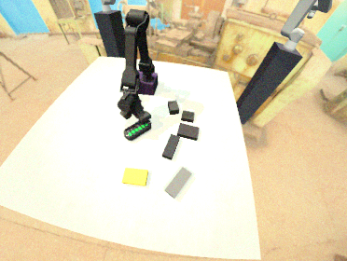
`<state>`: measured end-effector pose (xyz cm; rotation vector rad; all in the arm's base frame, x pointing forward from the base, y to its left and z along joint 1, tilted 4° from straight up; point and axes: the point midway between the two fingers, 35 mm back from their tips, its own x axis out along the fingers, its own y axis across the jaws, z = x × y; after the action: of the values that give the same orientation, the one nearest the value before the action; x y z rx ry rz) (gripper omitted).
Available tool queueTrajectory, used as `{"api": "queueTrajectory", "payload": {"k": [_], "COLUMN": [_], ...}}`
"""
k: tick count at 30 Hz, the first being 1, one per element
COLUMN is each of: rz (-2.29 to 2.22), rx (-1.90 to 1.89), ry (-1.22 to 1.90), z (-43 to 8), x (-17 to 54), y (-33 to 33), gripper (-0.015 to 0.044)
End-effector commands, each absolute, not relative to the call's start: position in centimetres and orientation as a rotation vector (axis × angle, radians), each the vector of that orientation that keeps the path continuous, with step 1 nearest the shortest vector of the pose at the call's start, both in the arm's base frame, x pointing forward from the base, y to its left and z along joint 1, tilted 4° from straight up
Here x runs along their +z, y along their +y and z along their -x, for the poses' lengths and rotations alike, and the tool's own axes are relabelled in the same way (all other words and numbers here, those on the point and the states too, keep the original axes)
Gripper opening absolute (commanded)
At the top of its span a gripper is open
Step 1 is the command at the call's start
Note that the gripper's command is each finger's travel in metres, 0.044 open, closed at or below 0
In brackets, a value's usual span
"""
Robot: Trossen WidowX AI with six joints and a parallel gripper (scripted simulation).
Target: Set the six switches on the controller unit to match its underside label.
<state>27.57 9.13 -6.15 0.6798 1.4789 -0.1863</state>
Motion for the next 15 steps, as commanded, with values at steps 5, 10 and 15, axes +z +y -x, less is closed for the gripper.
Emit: {"api": "queueTrajectory", "payload": {"k": [5, 10, 15], "rz": [-0.687, -0.680, -0.685], "rx": [-0.149, -0.185, -0.155], "ry": [1.468, 1.479, 1.469], "z": [-28.1, -27.6, -27.2], "x": [-5.9, -6.0, -1.4], "y": [10.1, 9.1, 7.9], "gripper": [0.0000, 0.0000, 0.0000]}}
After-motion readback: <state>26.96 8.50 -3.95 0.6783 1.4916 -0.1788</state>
